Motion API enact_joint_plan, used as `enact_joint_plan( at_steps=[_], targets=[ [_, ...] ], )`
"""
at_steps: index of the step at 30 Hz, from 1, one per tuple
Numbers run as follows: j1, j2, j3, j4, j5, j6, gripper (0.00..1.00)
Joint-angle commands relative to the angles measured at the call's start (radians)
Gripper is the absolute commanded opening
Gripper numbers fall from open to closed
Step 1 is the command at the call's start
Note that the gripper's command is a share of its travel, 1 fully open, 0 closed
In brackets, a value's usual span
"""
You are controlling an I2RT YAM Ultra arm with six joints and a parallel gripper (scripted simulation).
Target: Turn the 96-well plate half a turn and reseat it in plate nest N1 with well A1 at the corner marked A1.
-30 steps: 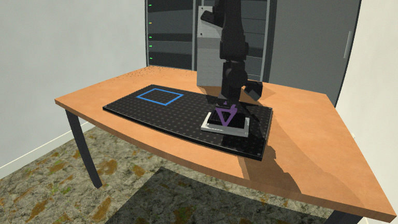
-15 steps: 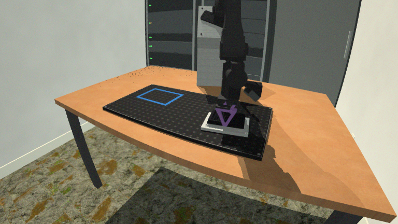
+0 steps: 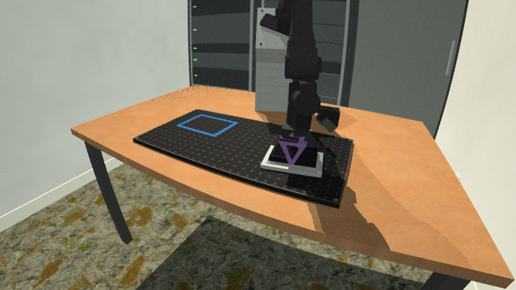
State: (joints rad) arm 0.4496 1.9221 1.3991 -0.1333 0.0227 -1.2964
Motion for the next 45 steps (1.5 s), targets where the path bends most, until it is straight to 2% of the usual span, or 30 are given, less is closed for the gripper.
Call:
enact_joint_plan(
  at_steps=[1,28,29,33,34,45],
  targets=[
    [-0.003,-0.003,0.029,-0.005,-0.012,-0.006,0.00],
    [-0.003,0.019,0.042,0.004,-0.012,-0.004,0.00],
    [0.000,0.006,0.021,0.003,-0.006,-0.002,0.00],
    [0.000,0.006,0.020,0.003,-0.006,-0.002,0.00],
    [0.000,0.006,0.020,0.003,-0.006,-0.002,1.00],
    [0.000,0.006,0.020,0.003,-0.006,-0.002,1.00]
  ],
)
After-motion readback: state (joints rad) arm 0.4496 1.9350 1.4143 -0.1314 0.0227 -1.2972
